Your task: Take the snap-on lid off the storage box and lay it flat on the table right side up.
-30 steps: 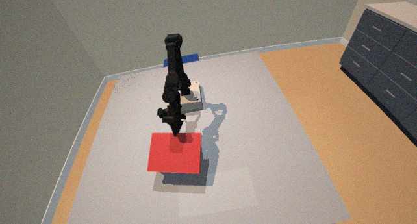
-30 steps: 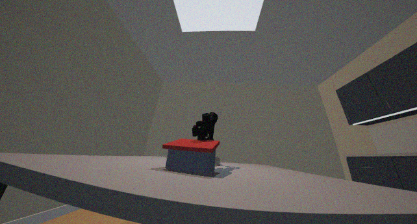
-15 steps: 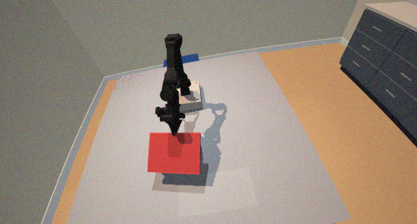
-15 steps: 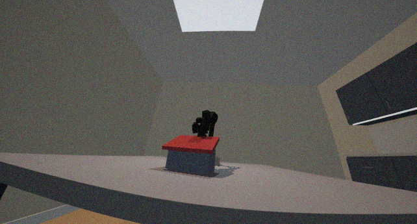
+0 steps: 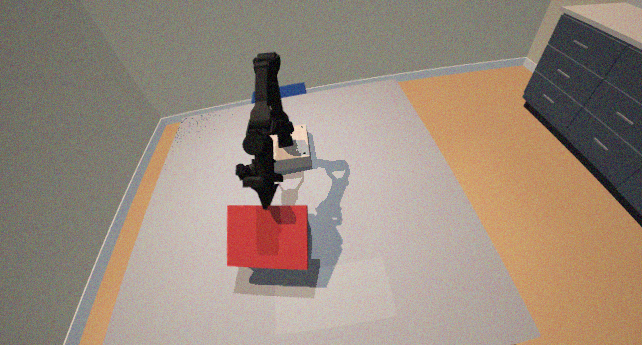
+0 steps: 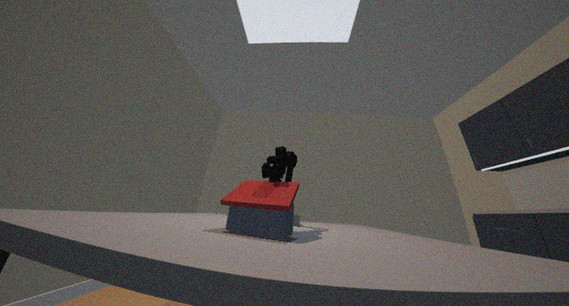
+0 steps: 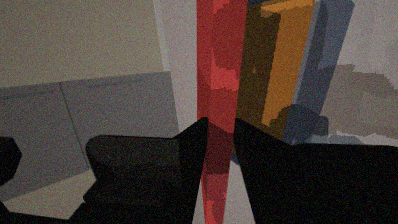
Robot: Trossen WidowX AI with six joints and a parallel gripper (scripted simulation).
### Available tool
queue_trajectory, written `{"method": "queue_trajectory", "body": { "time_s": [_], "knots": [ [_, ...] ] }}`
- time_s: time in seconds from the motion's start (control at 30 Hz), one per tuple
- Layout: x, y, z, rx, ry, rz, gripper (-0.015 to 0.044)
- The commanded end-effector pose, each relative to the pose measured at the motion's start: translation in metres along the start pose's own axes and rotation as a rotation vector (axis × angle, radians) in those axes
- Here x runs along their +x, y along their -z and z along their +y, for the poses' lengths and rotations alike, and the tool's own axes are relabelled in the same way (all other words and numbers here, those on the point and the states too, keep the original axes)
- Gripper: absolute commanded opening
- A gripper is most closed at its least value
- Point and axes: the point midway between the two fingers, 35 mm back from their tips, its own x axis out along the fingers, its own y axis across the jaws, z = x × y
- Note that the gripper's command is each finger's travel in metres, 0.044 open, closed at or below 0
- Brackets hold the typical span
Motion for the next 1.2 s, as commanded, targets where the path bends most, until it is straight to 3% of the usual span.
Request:
{"method": "queue_trajectory", "body": {
  "time_s": [0.0, 1.17],
  "knots": [
    [-0.003, 0.001, 0.011, -0.005, -0.013, 0.003, 0.0000],
    [-0.032, 0.001, 0.046, -0.006, -0.013, 0.003, 0.0000]
  ]
}}
